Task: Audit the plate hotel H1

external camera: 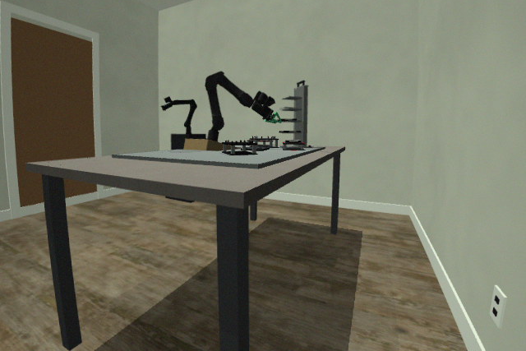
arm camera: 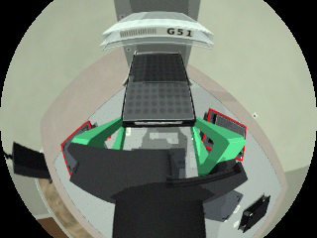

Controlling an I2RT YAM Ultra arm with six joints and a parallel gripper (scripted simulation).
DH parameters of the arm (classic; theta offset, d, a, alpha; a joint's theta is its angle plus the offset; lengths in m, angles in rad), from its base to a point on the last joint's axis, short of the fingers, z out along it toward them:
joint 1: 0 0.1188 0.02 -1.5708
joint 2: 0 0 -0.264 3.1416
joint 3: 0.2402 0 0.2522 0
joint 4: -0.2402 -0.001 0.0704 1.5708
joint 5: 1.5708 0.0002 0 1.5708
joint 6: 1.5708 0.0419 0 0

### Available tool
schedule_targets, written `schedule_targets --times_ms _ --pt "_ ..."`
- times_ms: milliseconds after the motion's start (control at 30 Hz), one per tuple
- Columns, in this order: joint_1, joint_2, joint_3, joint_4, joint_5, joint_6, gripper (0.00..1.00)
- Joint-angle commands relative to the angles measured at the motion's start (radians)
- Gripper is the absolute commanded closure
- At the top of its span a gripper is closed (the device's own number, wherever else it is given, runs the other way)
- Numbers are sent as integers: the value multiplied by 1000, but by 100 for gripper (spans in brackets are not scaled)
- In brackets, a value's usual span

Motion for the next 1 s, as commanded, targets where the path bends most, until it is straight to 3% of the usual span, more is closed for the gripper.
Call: schedule_targets --times_ms 0,967 --pt "10 13 38 24 9 3 14" --pt "12 0 40 20 9 3 14"
